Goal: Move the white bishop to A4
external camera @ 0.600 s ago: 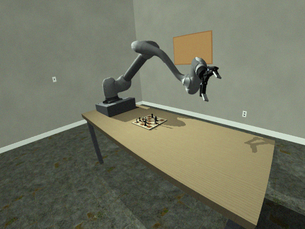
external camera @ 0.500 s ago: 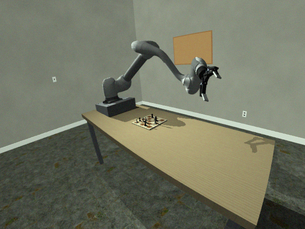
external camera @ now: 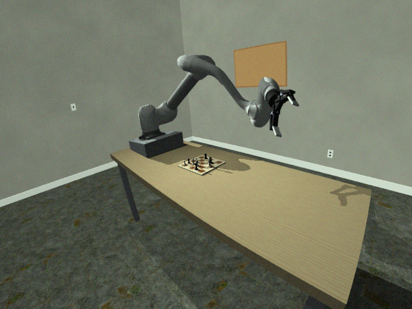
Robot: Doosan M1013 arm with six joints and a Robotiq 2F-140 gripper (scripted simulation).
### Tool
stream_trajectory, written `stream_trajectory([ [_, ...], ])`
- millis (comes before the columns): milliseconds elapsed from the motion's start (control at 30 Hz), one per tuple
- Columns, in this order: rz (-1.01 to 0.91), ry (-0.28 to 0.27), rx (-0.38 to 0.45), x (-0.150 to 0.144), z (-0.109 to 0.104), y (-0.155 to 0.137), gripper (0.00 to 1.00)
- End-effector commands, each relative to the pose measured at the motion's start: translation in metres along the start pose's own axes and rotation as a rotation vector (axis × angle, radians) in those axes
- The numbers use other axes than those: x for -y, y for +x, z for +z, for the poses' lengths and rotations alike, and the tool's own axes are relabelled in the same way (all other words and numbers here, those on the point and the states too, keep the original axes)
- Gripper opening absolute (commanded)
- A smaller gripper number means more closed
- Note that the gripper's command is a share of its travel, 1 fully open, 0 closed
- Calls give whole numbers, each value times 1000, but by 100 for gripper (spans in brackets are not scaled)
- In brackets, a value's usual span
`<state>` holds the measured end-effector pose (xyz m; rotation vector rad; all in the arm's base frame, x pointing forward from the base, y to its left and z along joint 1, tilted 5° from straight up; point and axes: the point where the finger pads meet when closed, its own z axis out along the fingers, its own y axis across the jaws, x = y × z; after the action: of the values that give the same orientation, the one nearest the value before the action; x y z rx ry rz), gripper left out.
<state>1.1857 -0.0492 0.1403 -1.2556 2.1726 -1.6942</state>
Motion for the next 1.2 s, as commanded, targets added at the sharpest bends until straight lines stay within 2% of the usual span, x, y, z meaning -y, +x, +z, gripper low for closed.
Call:
stream_trajectory([
  [0, 2, -2, -1, 0, 0, 1, 100],
  [133, 39, -50, -30, -11, -2, 9, 100],
  [233, 119, -153, -93, -34, -7, 27, 100],
  [300, 209, -264, -163, -58, -11, 47, 100],
  [333, 209, -264, -163, -58, -11, 47, 100],
  [367, 264, -333, -207, -73, -15, 59, 100],
  [400, 264, -333, -207, -73, -15, 59, 100],
  [433, 319, -402, -250, -89, -18, 73, 100],
  [500, 319, -402, -250, -89, -18, 73, 100],
  [533, 397, -498, -311, -108, -21, 88, 100],
  [567, 397, -498, -311, -108, -21, 88, 100],
  [600, 452, -564, -352, -128, -25, 105, 100],
  [633, 473, -592, -370, -128, -25, 105, 100],
  [667, 508, -633, -395, -150, -29, 123, 100],
  [733, 553, -691, -433, -150, -29, 123, 100],
  [767, 600, -747, -467, -172, -34, 141, 100],
  [800, 629, -784, -492, -172, -34, 141, 100],
  [833, 637, -794, -498, -172, -34, 141, 100],
  [867, 690, -860, -539, -195, -38, 160, 100],
  [900, 720, -896, -562, -195, -38, 160, 100],
  [933, 722, -900, -565, -195, -38, 160, 100],
  [967, 781, -972, -610, -218, -43, 179, 100],
  [1000, 809, -1007, -632, -218, -43, 179, 100],
  [1067, 809, -1007, -632, -218, -43, 179, 100],
  [1100, 897, -1115, -700, -241, -47, 198, 100],
  [1133, 897, -1115, -700, -241, -47, 198, 100],
  [1167, 950, -1181, -743, -265, -52, 217, 100],
])
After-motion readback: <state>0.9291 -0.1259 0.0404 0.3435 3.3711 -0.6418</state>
